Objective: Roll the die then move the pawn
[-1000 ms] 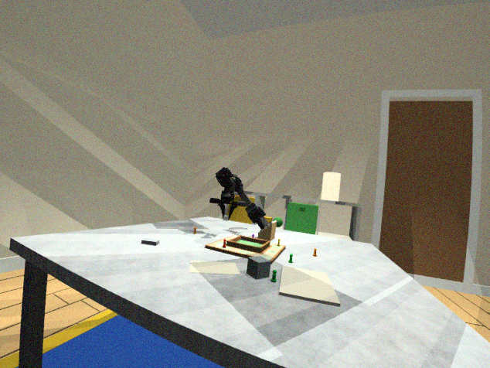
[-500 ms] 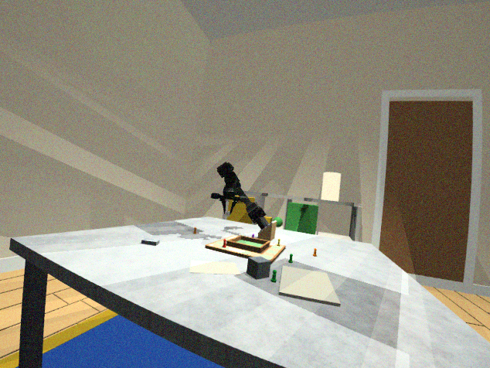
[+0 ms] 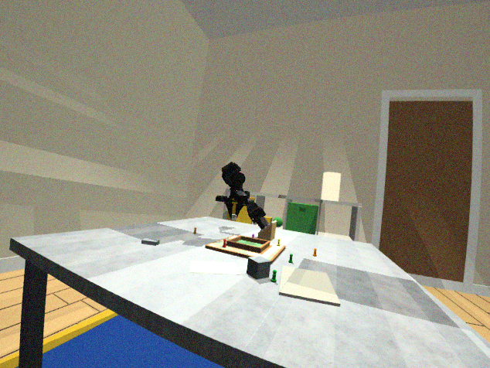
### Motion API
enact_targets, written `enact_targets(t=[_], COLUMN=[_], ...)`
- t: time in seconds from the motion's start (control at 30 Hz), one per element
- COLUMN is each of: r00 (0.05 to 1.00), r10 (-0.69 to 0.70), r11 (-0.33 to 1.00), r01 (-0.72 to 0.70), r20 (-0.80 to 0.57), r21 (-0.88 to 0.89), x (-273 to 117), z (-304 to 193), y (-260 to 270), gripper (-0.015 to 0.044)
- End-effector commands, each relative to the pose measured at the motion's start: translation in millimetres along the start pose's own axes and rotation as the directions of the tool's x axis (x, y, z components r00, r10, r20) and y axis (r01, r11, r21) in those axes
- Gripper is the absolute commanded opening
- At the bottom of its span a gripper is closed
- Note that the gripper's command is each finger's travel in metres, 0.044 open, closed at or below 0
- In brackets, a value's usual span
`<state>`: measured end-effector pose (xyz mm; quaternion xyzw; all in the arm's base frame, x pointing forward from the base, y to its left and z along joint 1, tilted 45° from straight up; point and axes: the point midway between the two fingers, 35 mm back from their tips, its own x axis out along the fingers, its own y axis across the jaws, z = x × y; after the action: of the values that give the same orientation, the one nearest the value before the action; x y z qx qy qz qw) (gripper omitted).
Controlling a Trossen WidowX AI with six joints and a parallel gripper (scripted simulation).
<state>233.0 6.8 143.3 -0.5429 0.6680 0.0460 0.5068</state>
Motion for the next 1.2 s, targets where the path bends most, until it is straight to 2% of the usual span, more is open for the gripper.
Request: enact_targets(t=[0.0, 0.33, 0.67, 0.9, 1.17], r00=[1.000, 1.000, 0.999, 0.999, 0.970], r10=[0.004, 0.009, 0.011, 0.016, 0.232], r11=[0.992, 0.910, 0.751, 0.738, 0.727], r01=[-0.003, -0.013, -0.030, -0.034, -0.122], r20=[0.005, -0.012, -0.032, -0.032, 0.075], r21=[-0.129, -0.415, -0.660, -0.674, -0.675], x=[2, 15, 32, 33, 43], z=[22, 66, 105, 107, 101], y=[4, 21, 44, 46, 52], gripper=[0.0000, 0.0000, 0.0000, 0.0000, 0.0000])
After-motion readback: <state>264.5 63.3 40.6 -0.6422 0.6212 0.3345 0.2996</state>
